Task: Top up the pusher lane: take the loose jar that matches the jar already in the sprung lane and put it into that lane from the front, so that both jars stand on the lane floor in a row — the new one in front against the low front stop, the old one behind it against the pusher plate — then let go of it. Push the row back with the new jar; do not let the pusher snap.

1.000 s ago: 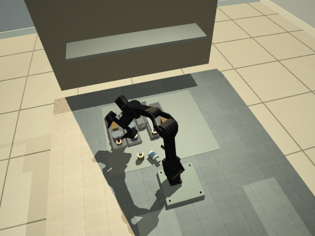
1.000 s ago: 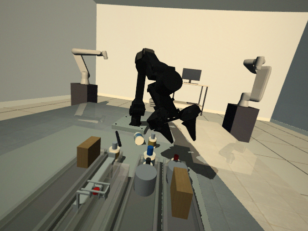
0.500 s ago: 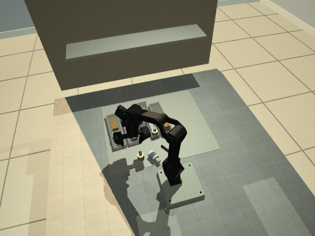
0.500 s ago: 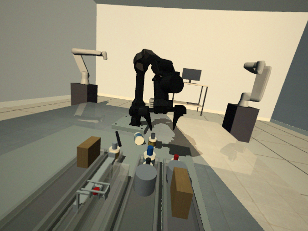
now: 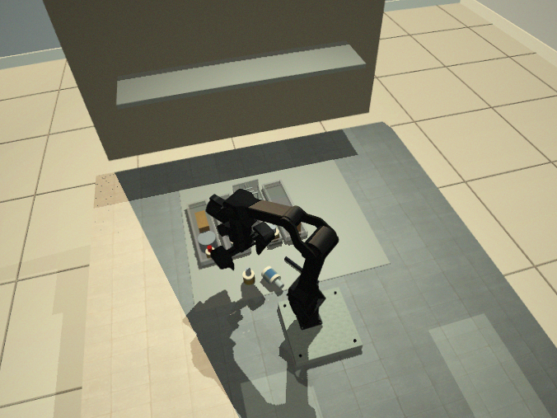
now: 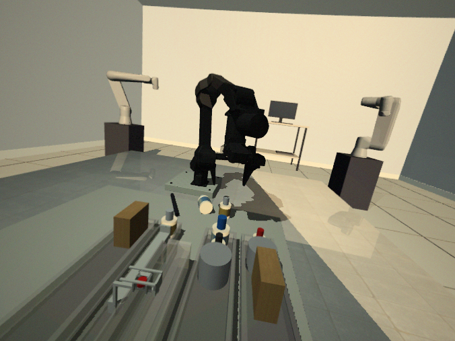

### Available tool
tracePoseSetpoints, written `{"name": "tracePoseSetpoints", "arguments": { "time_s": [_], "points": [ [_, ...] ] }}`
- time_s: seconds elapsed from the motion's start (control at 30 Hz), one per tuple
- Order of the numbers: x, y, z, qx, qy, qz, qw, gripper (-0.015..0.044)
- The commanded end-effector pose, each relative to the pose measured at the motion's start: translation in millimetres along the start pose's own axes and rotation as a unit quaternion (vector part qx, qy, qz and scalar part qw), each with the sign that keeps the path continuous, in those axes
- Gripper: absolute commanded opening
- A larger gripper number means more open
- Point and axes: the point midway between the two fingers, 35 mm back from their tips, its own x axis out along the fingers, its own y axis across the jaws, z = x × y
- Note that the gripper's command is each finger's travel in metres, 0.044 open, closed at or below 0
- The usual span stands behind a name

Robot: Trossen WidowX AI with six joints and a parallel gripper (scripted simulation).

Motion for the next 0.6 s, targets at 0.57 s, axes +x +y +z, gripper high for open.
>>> {"name": "tracePoseSetpoints", "arguments": {
  "time_s": [0.57],
  "points": [
    [51,-2,-4,-0.006,0.002,-0.005,1.0,0.044]
  ]
}}
